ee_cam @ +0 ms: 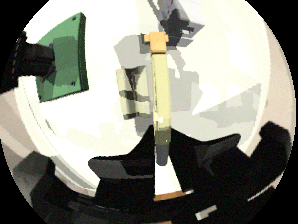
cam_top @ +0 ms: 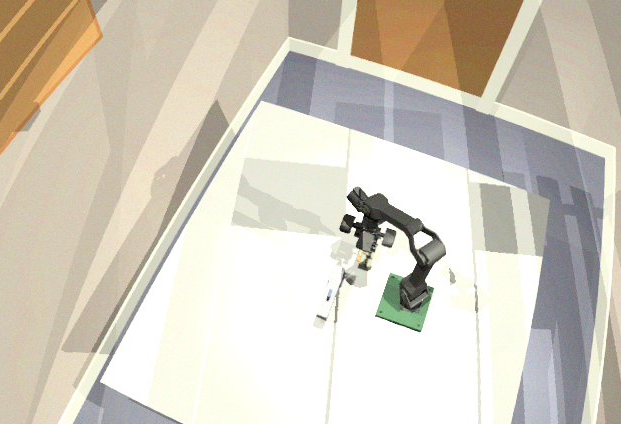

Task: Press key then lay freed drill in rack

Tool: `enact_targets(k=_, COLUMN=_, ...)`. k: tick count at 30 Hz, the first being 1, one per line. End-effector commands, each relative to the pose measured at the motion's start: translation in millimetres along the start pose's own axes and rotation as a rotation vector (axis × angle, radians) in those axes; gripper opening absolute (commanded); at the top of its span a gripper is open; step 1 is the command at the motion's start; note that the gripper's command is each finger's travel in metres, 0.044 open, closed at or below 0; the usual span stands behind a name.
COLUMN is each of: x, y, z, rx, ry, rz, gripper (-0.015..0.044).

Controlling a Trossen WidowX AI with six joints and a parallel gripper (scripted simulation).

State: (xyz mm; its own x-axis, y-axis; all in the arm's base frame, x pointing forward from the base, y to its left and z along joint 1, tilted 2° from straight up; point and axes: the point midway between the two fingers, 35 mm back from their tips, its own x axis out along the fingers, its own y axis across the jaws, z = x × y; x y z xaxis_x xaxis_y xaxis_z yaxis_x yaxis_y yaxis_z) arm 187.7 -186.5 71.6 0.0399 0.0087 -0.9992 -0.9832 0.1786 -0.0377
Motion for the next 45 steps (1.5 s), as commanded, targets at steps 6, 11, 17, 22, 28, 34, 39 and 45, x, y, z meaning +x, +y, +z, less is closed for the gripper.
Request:
enact_targets(k=6, x=-0.3, y=16.3, z=-3.6, rx=-0.004, ry=0.005, rz=-0.004, gripper=0.0000)
enact_targets(k=11, x=-1.1, y=25.5, z=-5.7, rx=-0.004, ry=0.005, rz=-0.003, gripper=0.0000)
enact_targets(k=17, x=12.6, y=24.5, z=-6.0, rx=-0.004, ry=0.005, rz=-0.003, gripper=0.0000)
enact_targets(k=22, x=20.9, y=25.6, z=-5.9, rx=-0.004, ry=0.005, rz=-0.003, gripper=0.0000)
enact_targets(k=28, x=24.9, y=25.7, z=-5.8, rx=-0.004, ry=0.005, rz=-0.003, gripper=0.0000)
enact_targets(k=34, x=31.9, y=25.1, z=-6.1, rx=-0.004, ry=0.005, rz=-0.003, gripper=0.0000)
enact_targets(k=39, x=37.5, y=24.9, z=-6.3, rx=-0.004, ry=0.005, rz=-0.003, gripper=0.0000)
enact_targets(k=45, x=44.3, y=24.8, z=-6.3, rx=-0.004, ry=0.005, rz=-0.003, gripper=0.0000)
